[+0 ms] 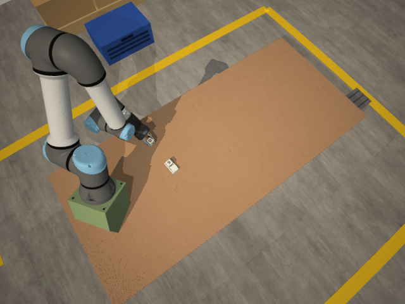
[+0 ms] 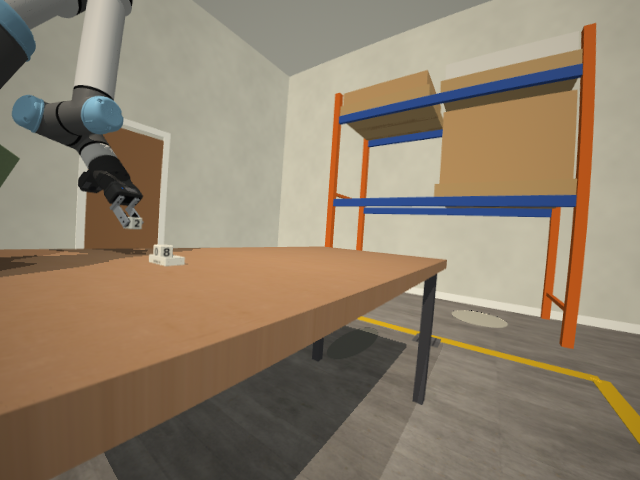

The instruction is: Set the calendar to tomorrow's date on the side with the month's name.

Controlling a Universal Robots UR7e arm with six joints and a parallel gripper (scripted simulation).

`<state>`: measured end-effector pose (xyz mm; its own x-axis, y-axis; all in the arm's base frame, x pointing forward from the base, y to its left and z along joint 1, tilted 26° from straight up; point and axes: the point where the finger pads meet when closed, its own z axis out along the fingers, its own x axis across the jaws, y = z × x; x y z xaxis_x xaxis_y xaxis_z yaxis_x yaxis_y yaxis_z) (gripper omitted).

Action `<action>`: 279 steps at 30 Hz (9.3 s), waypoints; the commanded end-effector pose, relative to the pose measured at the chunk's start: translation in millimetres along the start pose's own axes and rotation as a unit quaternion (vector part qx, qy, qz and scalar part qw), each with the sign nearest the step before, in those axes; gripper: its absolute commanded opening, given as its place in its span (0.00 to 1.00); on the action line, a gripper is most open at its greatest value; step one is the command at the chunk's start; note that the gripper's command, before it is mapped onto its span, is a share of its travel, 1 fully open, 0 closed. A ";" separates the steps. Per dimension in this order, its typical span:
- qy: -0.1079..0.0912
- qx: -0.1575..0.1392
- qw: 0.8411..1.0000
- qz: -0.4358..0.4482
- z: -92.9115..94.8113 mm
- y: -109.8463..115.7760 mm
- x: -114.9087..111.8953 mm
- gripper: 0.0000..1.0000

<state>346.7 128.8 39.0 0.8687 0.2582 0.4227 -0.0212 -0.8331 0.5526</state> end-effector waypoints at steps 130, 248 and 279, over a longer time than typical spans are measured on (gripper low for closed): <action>-0.006 0.451 0.892 -0.006 7.2 8.5 -1.8 0.57; 0.001 0.704 0.710 -0.001 32.6 -8.1 0.6 0.57; 0.001 0.704 0.710 -0.001 57.1 -32.5 0.5 0.57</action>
<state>373.2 127.6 -17.3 0.8694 0.2577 0.4215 0.4935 -0.4937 -0.7161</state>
